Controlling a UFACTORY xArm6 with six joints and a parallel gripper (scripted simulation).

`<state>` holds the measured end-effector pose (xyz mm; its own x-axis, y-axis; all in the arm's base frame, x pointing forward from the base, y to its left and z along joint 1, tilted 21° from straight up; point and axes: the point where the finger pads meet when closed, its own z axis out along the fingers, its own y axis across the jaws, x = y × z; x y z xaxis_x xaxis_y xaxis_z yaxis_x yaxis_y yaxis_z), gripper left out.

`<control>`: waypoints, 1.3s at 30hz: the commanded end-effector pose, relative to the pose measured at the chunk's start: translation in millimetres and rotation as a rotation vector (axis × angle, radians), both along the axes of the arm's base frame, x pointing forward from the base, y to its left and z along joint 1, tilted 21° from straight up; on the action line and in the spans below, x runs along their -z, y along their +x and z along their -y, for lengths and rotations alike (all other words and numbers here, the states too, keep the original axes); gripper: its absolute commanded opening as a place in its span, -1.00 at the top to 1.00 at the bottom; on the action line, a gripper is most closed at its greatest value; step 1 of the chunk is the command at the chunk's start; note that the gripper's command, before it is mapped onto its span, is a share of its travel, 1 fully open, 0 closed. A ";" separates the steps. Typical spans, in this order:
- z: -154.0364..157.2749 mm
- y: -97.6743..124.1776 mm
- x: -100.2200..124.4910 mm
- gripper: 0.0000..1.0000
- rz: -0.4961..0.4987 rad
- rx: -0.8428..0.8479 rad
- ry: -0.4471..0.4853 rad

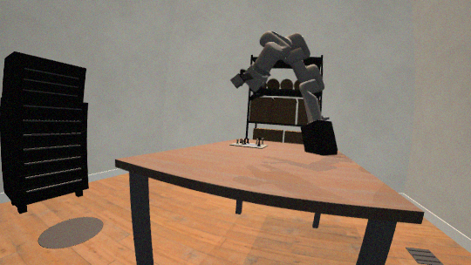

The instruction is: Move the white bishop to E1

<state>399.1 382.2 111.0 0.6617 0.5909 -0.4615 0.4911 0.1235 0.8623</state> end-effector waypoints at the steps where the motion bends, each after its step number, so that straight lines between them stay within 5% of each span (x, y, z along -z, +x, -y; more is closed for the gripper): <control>1: -1.3 0.1 -1.8 -1.00 0.002 -0.001 0.004; 24: 3.1 3.4 0.9 -1.00 0.037 0.021 0.023; 34: 33.3 23.8 19.0 -1.00 0.273 0.161 0.132; 39: 61.5 39.2 34.9 -1.00 0.492 0.273 0.213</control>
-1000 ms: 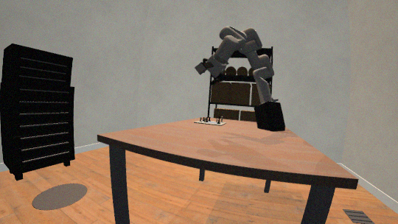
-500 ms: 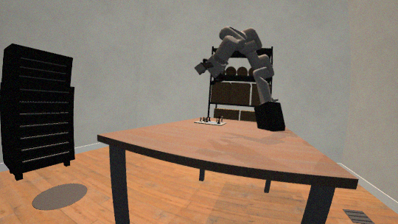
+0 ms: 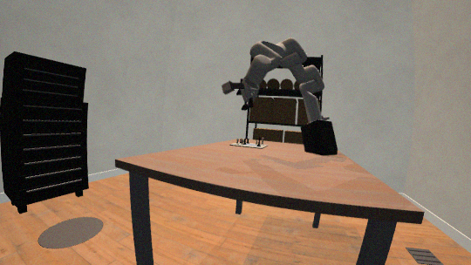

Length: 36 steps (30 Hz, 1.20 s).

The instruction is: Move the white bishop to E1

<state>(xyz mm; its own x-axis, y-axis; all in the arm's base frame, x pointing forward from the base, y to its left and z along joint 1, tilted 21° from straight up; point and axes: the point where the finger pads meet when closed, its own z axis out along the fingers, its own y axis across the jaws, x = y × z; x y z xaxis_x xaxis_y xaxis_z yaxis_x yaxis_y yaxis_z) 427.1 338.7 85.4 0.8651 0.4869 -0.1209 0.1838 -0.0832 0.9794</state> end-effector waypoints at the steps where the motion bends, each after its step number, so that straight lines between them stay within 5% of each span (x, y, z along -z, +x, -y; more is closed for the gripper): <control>1: 18.0 11.3 9.4 -1.00 0.158 0.082 0.061; 10: 63.9 30.1 33.7 -1.00 0.509 0.241 0.151; 12: 63.9 30.1 33.7 -1.00 0.509 0.241 0.151; 14: 84.5 36.4 44.2 -1.00 0.665 0.301 0.178; 16: 84.5 36.4 44.2 -1.00 0.665 0.301 0.178; 27: 147.5 47.6 74.7 -1.00 1.145 0.437 0.222; 29: 147.5 47.6 74.7 -1.00 1.145 0.437 0.222; 31: 167.2 48.8 83.8 -1.00 1.296 0.464 0.225; 33: 167.2 48.8 83.8 -1.00 1.296 0.464 0.225; 36: 185.3 49.0 92.1 -1.00 1.435 0.482 0.223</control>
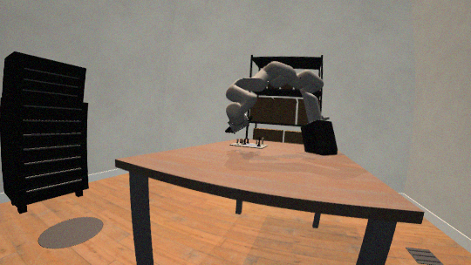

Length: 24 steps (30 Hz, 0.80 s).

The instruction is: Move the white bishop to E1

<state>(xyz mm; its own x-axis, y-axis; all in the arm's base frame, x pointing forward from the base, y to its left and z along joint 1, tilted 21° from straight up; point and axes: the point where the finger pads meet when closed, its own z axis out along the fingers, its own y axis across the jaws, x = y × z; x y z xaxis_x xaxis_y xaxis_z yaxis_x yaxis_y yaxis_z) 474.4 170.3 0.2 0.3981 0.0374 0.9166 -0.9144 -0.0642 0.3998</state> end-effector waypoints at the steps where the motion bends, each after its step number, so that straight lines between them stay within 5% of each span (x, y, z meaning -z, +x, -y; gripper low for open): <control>1: 25.2 1.4 10.7 -1.00 0.209 0.062 -0.013; 15: 74.3 -3.9 32.5 -1.00 0.571 0.148 -0.079; 24: 82.2 -5.4 36.0 -1.00 0.630 0.160 -0.093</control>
